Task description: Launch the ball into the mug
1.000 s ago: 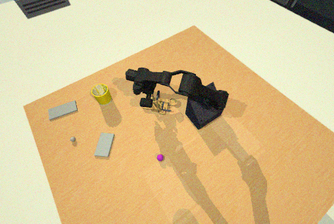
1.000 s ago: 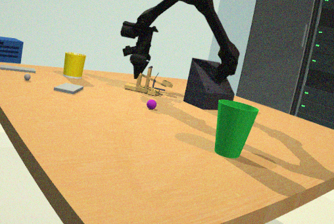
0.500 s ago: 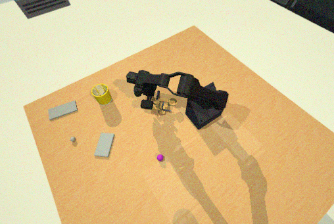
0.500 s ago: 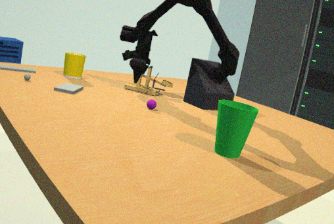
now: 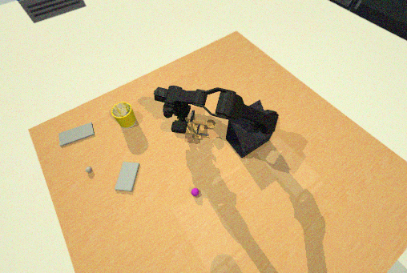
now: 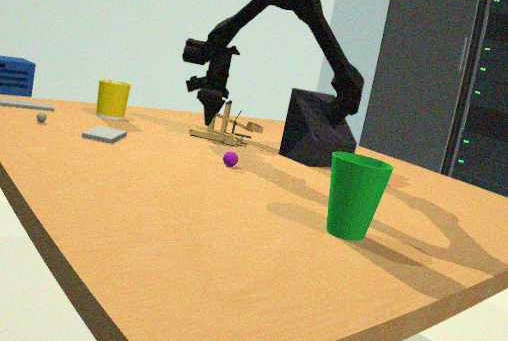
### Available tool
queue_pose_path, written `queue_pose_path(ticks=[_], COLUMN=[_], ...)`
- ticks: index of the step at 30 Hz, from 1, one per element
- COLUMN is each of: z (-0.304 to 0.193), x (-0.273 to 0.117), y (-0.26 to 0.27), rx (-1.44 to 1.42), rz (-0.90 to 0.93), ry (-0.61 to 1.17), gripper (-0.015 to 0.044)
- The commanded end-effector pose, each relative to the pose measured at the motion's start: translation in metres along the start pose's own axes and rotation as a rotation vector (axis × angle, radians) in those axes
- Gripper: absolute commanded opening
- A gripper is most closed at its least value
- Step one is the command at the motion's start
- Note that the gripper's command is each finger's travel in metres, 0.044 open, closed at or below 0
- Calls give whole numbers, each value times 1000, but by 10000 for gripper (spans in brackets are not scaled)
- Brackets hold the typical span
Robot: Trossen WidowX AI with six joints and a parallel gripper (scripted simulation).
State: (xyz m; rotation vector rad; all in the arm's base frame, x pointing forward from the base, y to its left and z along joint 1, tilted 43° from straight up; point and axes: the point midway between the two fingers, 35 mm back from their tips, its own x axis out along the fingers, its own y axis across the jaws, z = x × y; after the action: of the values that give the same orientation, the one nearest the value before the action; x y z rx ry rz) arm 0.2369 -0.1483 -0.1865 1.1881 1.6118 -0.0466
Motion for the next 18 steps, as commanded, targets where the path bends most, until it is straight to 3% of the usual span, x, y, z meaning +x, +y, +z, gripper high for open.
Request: queue_pose_path(ticks=[1, 3, 6, 18], z=[0, 1, 0, 2], x=[-3, -25, -50, -39], y=[0, 0, -1, 0], rx=[-1, 0, 1, 3], rz=[-2, -2, -2, 1], ry=[-1, -1, -1, 0], gripper=[65, 13, 0, 0])
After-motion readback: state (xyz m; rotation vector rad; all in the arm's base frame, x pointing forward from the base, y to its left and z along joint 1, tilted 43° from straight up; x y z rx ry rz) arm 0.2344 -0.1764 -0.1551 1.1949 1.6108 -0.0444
